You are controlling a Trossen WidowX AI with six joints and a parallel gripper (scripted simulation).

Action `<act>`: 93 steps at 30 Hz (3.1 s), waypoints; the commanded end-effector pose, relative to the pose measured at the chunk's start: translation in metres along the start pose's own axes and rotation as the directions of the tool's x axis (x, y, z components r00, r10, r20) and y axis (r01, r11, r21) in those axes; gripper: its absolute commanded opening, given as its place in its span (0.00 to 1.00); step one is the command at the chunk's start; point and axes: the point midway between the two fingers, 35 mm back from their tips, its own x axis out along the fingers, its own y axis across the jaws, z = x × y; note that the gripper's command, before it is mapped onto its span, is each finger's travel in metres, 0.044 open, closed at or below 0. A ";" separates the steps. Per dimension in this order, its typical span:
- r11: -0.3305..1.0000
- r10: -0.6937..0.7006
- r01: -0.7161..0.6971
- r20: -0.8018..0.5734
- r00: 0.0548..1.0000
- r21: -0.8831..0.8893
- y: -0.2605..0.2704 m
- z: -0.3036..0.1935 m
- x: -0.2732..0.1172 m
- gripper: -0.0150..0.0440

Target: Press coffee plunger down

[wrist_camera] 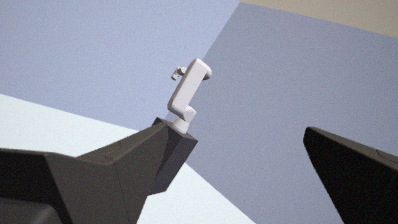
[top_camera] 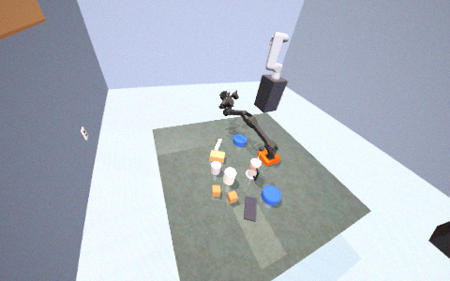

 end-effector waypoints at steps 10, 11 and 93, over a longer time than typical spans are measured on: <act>0.977 0.181 -0.196 0.164 0.970 0.083 -0.020 0.089 -0.056 1.00; 0.969 0.214 -0.232 0.191 0.958 0.081 -0.024 0.102 -0.067 1.00; -0.875 0.317 -0.294 0.005 -0.948 -0.385 -0.467 -0.131 -0.422 1.00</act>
